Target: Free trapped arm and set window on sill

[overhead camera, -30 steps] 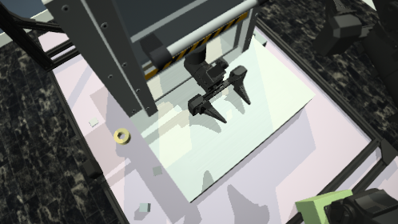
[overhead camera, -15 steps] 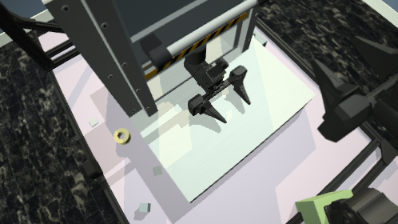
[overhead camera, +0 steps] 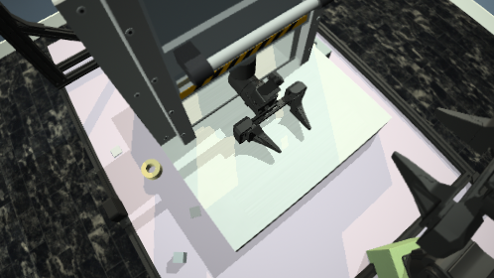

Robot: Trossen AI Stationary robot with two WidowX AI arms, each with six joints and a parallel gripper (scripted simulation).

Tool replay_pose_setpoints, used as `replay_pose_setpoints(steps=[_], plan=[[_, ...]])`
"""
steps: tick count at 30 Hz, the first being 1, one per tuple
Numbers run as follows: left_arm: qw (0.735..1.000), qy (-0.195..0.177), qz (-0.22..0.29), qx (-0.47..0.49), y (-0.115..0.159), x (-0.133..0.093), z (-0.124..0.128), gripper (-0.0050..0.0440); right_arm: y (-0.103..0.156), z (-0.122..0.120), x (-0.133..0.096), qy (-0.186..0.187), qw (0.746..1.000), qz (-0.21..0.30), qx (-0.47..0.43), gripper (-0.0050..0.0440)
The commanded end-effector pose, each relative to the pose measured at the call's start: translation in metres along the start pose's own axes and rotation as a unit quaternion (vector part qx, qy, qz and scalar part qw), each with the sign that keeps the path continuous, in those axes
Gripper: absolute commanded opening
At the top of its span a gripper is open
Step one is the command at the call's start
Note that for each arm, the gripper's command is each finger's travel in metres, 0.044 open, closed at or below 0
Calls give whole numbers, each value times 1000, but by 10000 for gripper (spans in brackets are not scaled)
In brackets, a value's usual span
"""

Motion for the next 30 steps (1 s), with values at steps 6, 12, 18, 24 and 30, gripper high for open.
replay_pose_setpoints(steps=[6,12,18,24,30], plan=[[1000,-1,0,-3,-1,0,0,400,1,1,-2,-4,1000,1,-2,400],[1000,-1,0,-3,-1,0,0,400,8,-1,40,-1,1000,2,0,400],[1000,-1,0,-3,-1,0,0,400,39,-3,85,5,1000,26,1,400],[1000,-1,0,-3,-1,0,0,400,68,-2,116,9,1000,29,1,400],[1000,-1,0,-3,-1,0,0,400,89,-2,133,11,1000,20,2,400]])
Point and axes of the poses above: on each arm, the point midway between the two fingers, 35 mm back from their tips, its own x axis out along the fingers, its own z axis across the jaws, y = z × x, the point moved 1 cm from there along -x, back along the fingers, and after that the axes turned 7 degrees about x, right-handed, at the moved point
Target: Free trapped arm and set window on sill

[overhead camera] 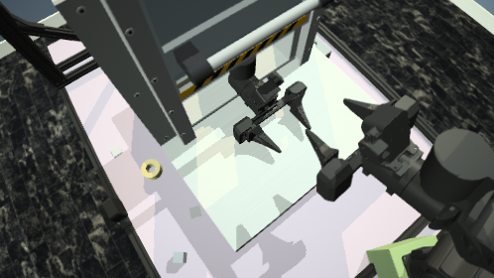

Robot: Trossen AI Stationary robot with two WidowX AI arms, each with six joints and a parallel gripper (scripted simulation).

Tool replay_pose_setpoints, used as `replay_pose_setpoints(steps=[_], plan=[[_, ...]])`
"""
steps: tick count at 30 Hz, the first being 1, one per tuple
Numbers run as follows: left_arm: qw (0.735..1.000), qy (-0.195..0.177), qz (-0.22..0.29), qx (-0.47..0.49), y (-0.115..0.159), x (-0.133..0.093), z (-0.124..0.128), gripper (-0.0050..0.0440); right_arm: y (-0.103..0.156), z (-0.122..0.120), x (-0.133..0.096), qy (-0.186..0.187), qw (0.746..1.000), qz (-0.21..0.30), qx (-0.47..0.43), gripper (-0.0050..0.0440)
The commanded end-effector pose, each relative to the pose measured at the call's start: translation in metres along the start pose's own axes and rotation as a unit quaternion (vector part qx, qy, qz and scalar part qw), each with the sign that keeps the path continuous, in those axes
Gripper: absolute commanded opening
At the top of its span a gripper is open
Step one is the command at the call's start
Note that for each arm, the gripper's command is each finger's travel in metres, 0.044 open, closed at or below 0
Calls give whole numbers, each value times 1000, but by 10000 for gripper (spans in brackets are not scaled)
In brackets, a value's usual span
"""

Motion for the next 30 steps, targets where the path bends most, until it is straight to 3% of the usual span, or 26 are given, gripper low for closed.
replay_pose_setpoints(steps=[1,8,18,26,30], plan=[[1000,-1,0,-3,-1,0,0,400,11,0,6,2,1000,-2,1,400],[1000,-1,0,-3,-1,0,0,400,31,1,17,2,1000,-18,3,400],[1000,-1,0,-3,-1,0,0,400,16,3,32,2,1000,-18,3,400],[1000,-1,0,-3,-1,0,0,400,-17,6,91,2,1000,-18,3,400],[1000,-1,0,-3,-1,0,0,400,-21,6,106,2,1000,-18,3,400]])
Point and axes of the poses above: on each arm, the point midway between the two fingers, 35 mm back from their tips, its own x axis out along the fingers, its own z axis across the jaws, y = z × x, the point moved 1 cm from there along -x, back along the fingers, and after that the axes turned 7 degrees about x, right-handed, at the moved point
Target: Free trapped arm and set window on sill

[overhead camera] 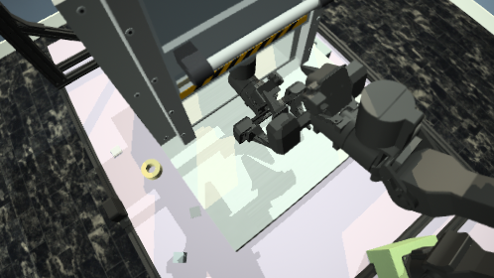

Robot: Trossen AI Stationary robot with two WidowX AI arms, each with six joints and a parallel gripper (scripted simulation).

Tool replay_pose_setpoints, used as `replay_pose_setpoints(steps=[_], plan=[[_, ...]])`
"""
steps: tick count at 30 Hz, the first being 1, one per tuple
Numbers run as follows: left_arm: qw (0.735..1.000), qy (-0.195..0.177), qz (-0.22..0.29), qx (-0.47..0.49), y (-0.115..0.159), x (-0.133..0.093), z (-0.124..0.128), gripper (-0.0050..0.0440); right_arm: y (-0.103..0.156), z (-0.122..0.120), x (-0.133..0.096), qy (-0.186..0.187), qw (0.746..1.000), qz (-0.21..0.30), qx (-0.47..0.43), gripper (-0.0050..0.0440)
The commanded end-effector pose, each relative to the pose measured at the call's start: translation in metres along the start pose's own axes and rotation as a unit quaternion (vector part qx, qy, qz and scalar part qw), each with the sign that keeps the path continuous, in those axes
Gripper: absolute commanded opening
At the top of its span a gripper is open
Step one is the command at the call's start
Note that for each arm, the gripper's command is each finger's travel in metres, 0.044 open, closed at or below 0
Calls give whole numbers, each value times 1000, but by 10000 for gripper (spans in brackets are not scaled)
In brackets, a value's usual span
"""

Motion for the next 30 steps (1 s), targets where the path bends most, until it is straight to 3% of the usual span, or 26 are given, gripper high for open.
replay_pose_setpoints(steps=[1,6,10,30], plan=[[1000,-1,0,-3,-1,0,0,400,-3,-1,14,0,1000,1,-1,400],[1000,-1,0,-3,-1,0,0,400,-5,0,14,0,1000,1,-1,400],[1000,-1,0,-3,-1,0,0,400,-36,4,1,0,1000,1,-1,400],[1000,-1,0,-3,-1,0,0,400,-43,5,22,0,1000,1,-1,400]])
Point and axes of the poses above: on each arm, the point midway between the two fingers, 35 mm back from their tips, its own x axis out along the fingers, its own z axis across the jaws, y = z × x, the point moved 1 cm from there along -x, back along the fingers, and after that the axes turned 7 degrees about x, right-handed, at the moved point
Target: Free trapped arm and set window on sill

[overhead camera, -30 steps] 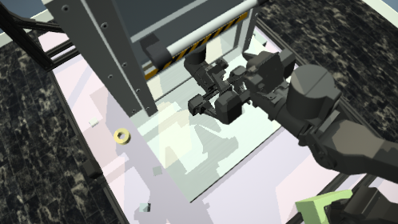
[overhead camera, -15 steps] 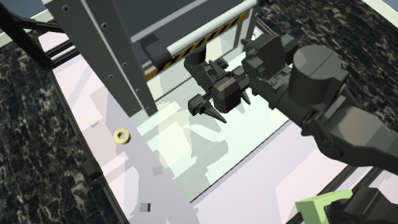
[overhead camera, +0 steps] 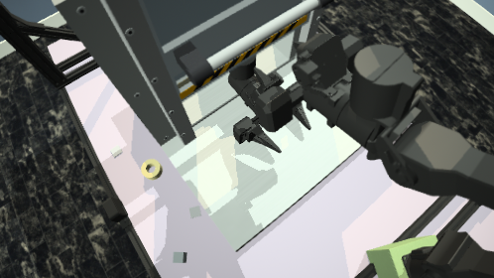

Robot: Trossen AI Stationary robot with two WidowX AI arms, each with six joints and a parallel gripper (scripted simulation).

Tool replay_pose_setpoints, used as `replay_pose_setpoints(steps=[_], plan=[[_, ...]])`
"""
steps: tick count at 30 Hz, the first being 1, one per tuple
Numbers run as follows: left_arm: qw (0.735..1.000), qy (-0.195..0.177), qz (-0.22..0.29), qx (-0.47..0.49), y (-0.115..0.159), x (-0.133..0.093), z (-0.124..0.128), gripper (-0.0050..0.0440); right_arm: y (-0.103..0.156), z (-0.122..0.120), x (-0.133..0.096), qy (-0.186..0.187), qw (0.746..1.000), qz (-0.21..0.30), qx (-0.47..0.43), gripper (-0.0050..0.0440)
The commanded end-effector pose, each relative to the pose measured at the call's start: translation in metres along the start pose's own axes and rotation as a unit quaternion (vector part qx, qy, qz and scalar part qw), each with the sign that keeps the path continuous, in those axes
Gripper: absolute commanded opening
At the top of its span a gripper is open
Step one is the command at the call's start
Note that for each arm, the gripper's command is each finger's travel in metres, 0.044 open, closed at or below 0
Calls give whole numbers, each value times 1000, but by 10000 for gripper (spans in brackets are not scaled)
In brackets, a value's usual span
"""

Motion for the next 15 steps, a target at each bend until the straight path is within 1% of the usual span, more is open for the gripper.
replay_pose_setpoints(steps=[1,15], plan=[[1000,-1,0,-3,0,0,0,400,-3,1,8,-1,1000,-1,-1,400],[1000,-1,0,-3,0,0,0,400,-7,2,27,-1,1000,0,-1,400]])
Point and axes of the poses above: on each arm, the point midway between the two fingers, 35 mm back from their tips, its own x axis out along the fingers, its own z axis across the jaws, y = z × x, the point moved 1 cm from there along -x, back along the fingers, and after that the axes turned 7 degrees about x, right-handed, at the moved point
